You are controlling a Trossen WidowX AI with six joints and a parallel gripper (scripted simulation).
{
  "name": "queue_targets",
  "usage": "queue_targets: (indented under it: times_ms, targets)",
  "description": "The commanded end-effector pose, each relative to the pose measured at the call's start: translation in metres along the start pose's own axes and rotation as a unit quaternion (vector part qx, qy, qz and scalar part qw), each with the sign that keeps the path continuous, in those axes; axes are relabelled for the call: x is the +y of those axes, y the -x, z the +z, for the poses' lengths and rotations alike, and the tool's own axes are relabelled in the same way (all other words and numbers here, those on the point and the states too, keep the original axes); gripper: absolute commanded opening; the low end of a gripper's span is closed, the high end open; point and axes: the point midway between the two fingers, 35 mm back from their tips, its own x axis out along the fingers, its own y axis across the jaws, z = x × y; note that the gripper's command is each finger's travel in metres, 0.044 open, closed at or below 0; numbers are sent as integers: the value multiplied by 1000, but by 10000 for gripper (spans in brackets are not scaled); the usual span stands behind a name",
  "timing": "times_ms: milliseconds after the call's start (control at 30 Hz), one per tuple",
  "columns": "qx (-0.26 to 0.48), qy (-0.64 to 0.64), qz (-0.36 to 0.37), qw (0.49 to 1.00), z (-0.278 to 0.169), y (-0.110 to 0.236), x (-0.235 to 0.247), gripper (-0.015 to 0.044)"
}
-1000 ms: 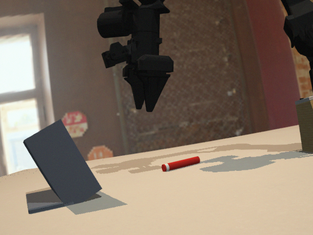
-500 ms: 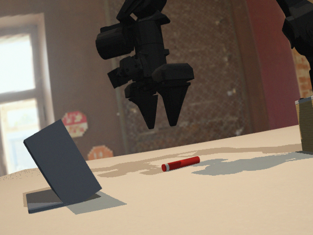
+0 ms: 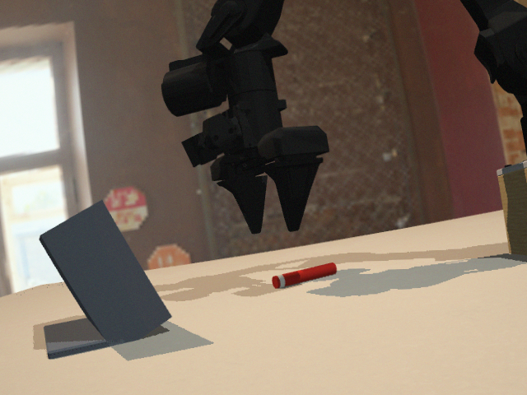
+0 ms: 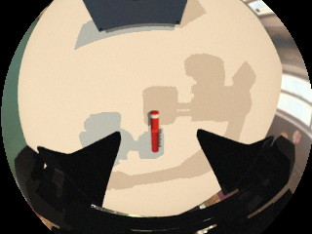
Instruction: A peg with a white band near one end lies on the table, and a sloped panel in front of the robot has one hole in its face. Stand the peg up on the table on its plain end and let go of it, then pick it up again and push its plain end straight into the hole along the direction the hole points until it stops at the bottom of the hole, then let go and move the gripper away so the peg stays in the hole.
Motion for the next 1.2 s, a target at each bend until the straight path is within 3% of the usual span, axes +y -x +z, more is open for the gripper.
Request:
queue_targets:
  times_ms: [0, 1033, 1167]
  targets:
    - [2, 3, 5, 1000, 0, -10, 2, 440]
    - [2, 3, 5, 1000, -3, -57, 4, 440]
    - [2, 3, 5, 1000, -3, -57, 4, 335]
